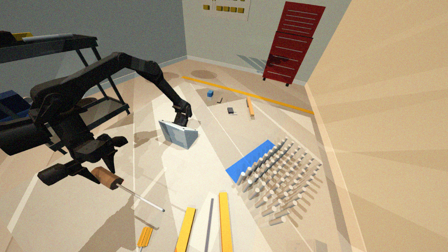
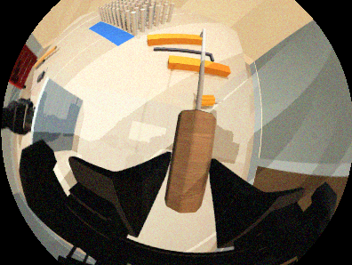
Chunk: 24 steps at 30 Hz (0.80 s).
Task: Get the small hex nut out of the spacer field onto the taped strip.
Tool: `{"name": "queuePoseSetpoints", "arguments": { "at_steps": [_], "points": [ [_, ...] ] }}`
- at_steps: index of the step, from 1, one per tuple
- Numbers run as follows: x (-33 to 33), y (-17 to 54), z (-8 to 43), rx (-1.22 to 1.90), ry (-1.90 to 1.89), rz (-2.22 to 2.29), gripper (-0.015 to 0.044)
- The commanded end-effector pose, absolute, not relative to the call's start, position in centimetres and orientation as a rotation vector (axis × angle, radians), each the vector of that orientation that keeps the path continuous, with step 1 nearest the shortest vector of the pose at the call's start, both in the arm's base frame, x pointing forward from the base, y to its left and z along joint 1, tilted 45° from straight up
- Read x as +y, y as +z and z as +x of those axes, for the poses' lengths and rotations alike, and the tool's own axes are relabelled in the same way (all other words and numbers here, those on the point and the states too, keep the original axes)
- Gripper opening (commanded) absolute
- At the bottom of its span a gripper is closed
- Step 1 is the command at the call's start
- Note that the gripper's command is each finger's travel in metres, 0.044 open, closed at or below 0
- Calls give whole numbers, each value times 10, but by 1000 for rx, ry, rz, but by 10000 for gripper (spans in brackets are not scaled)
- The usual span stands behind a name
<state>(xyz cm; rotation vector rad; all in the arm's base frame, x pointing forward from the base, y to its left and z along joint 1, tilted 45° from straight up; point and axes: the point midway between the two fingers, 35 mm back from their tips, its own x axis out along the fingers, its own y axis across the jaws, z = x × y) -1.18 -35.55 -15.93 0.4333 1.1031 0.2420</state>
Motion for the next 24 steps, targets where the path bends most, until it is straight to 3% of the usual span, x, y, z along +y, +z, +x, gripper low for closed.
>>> {"name": "queuePoseSetpoints", "arguments": {
  "at_steps": [1,24],
  "points": [
    [-363,-149,-11,1100,233,433,0],
    [-363,-55,114,1291,143,520,0]
  ]
}}
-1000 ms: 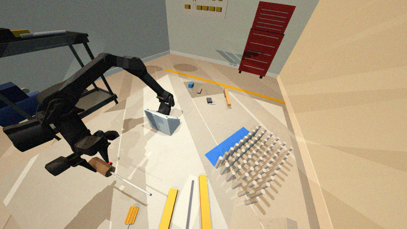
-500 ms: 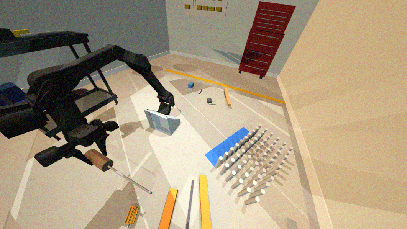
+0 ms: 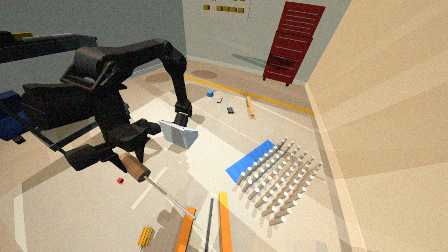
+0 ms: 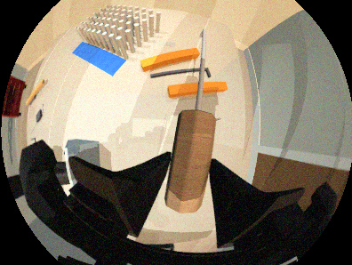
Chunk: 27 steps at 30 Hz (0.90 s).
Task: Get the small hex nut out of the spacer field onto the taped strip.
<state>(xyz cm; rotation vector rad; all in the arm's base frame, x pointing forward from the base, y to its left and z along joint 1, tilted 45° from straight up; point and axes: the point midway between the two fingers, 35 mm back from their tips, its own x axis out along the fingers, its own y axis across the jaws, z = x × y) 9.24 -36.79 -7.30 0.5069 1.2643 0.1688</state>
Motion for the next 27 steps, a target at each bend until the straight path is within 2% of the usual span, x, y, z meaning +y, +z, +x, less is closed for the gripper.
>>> {"name": "queuePoseSetpoints", "arguments": {
  "at_steps": [1,27],
  "points": [
    [-362,-50,120,1298,137,522,0],
    [-262,71,260,1388,-32,583,0]
  ]
}}
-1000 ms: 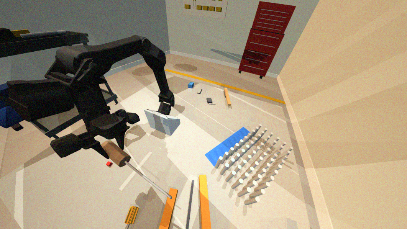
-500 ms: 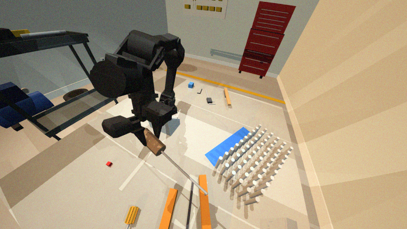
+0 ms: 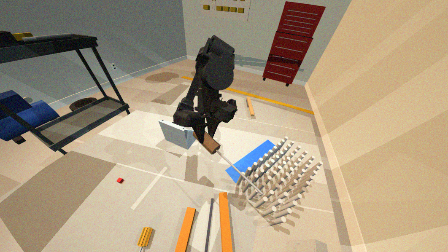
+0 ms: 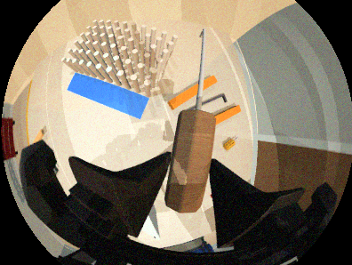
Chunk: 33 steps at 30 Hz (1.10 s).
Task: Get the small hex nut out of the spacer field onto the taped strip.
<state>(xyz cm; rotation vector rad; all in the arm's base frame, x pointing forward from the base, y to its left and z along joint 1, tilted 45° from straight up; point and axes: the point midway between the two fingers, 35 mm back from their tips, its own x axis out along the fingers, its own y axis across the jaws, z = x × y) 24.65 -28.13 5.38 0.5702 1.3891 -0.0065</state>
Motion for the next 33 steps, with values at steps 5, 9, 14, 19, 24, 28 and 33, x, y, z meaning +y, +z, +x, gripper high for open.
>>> {"name": "queuePoseSetpoints", "arguments": {
  "at_steps": [5,9,14,19,24,28,33],
  "points": [
    [-234,90,277,1386,-63,607,0],
    [-211,105,287,1383,-85,629,0],
    [-180,124,297,1379,-109,649,0],
    [-148,142,304,1373,-129,664,0],
    [-116,160,306,1365,-145,683,0],
    [-90,173,305,1357,-156,700,0],
    [-59,189,300,1347,-166,724,0]
  ]
}}
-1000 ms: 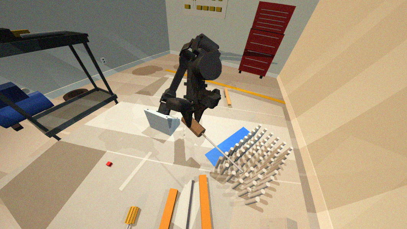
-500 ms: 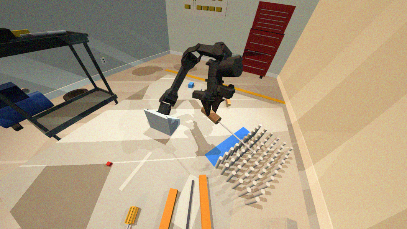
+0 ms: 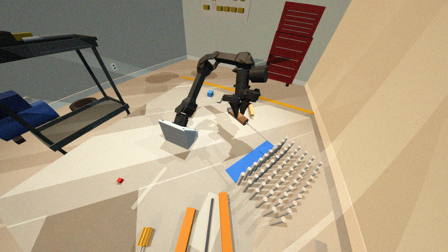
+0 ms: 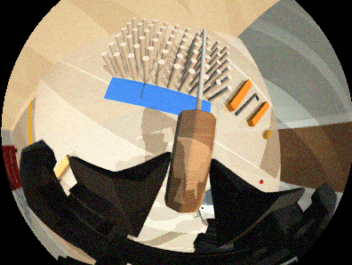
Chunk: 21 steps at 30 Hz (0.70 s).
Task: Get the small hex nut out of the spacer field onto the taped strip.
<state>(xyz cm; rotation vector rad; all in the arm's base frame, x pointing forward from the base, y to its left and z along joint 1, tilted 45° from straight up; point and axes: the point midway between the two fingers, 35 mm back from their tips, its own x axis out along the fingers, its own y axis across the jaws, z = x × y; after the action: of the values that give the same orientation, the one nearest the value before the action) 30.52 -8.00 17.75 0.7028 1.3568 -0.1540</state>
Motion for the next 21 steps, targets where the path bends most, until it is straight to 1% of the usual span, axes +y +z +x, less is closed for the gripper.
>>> {"name": "queuePoseSetpoints", "arguments": {
  "at_steps": [1,6,11,21],
  "points": [
    [-53,192,298,1345,-167,729,0],
    [-24,205,289,1335,-172,757,0],
    [-20,207,288,1333,-172,761,0],
    [12,173,300,1336,-176,756,0]
  ]
}}
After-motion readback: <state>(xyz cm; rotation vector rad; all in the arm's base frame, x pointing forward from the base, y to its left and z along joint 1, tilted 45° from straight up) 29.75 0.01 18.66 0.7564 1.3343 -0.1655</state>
